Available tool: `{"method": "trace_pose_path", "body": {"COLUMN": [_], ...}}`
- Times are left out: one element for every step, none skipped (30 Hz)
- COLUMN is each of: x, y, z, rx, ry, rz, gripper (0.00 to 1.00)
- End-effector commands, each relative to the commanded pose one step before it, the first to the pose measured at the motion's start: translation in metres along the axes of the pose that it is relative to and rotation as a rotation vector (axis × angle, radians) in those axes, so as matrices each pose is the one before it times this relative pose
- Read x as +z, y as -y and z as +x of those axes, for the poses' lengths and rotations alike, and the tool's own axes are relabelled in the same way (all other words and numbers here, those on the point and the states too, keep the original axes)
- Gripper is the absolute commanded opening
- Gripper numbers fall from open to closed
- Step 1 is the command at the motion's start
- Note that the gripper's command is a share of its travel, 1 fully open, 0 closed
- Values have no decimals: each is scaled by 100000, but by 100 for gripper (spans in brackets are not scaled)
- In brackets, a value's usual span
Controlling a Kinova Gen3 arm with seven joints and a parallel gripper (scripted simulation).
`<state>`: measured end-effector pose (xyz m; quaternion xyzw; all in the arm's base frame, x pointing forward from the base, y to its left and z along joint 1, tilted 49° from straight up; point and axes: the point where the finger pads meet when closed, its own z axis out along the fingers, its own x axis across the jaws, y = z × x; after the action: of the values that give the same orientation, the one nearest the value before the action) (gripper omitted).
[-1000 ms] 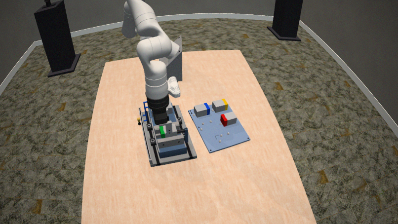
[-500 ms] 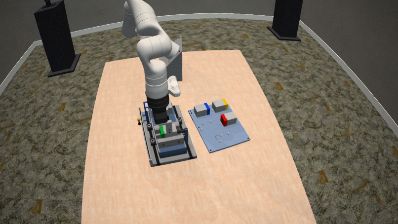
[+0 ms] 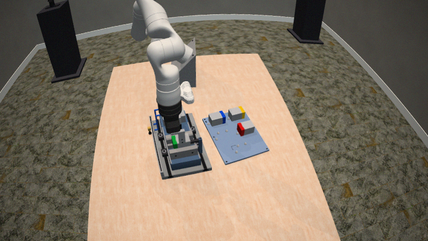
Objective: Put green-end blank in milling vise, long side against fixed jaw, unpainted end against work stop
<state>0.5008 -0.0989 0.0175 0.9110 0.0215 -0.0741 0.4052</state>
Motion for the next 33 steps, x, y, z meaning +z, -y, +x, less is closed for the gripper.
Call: {"method": "trace_pose_path", "body": {"x": [-91,4,4,4,4,0,0,-1,5,5,5,5,5,5,5,5,5,5,5,5,5,5,0,0,-406,-400,-400,-400,-400,-400,-400,-400,-400], "y": [24,1,1,1,1,0,0,1,-1,-1,-1,-1,-1,-1,-1,-1,-1,-1,-1,-1,-1,-1,0,0,1,0,0,0,0,0,0,0,0], "z": [57,1,1,1,1,0,0,2,-1,-1,-1,-1,-1,-1,-1,-1,-1,-1,-1,-1,-1,-1,0,0,3,-1,-1,-1,-1,-1,-1,-1,-1], "rx": [-21,-1,-1,-1,-1,0,0,-1,0,0,0,0,0,0,0,0,0,0,0,0,0,0,0,0,-2,0,0,0,0,0,0,0,0], "ry": [-219,-4,-4,-4,-4,0,0,-9,1,1,1,1,1,1,1,1,1,1,1,1,1,1,0,0,-11,1,1,1,1,1,1,1,1], "rz": [51,1,1,1,1,0,0,3,0,0,0,0,0,0,0,0,0,0,0,0,0,0,0,0,3,0,0,0,0,0,0,0,0], "gripper": [100,100,100,100,100,100,100,100,100,100,100,100,100,100,100,100,100,100,100,100,100,100,100,100,100,100,100,100,100,100,100,100,100]}}
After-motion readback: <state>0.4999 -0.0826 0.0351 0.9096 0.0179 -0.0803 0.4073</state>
